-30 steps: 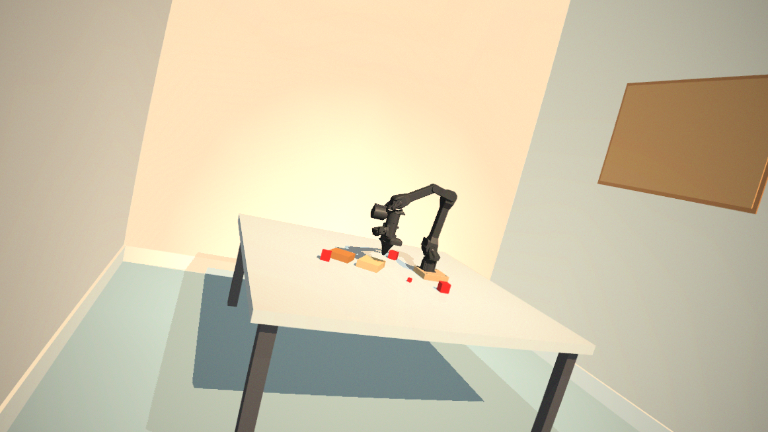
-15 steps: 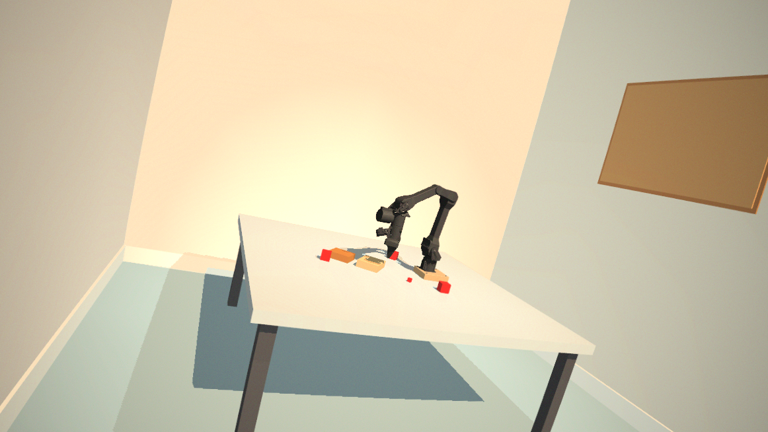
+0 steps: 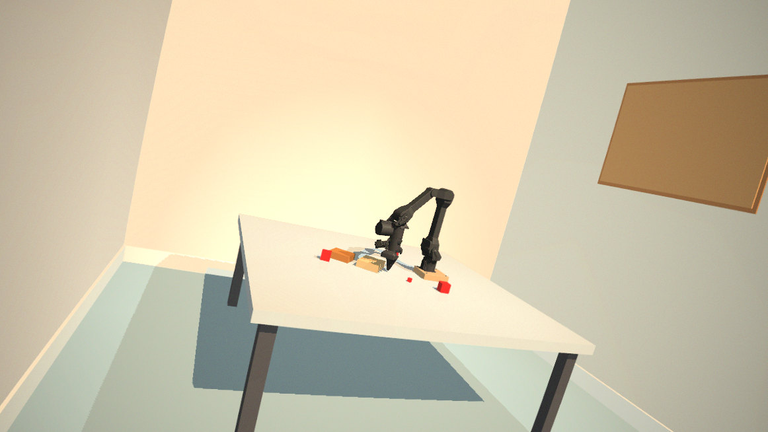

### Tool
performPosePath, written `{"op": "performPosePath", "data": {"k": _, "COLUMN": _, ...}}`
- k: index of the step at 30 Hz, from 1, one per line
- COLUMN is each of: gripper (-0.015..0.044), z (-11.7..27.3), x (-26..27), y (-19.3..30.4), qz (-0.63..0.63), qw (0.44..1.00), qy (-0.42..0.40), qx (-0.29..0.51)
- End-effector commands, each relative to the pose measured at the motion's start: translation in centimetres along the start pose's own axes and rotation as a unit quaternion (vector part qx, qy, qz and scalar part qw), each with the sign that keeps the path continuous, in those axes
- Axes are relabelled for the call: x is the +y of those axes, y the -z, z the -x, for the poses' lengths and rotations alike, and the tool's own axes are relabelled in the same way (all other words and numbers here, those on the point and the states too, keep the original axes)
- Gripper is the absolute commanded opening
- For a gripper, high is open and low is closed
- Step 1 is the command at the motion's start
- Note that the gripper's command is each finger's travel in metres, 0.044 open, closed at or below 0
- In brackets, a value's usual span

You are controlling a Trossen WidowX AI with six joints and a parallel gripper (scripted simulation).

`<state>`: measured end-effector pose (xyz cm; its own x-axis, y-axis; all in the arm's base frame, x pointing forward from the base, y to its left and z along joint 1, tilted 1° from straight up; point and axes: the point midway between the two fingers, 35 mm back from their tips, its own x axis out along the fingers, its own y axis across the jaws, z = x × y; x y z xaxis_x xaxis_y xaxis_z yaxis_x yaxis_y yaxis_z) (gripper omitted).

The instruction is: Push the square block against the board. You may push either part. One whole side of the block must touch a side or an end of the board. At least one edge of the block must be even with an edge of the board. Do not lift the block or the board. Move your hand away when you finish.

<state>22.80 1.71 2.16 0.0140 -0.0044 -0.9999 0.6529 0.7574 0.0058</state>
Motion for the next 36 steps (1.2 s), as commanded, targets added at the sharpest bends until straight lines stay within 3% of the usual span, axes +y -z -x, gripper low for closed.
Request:
{"op": "performPosePath", "data": {"k": 1, "gripper": 0.0, "z": -0.3, "x": 0.2, "y": -0.3, "qz": -0.002, "qw": 1.0, "qy": -0.004, "qx": -0.007}}
{"op": "performPosePath", "data": {"k": 36, "gripper": 0.0, "z": -0.2, "x": 0.3, "y": -3.3, "qz": -0.002, "qw": 1.0, "qy": -0.004, "qx": -0.008}}
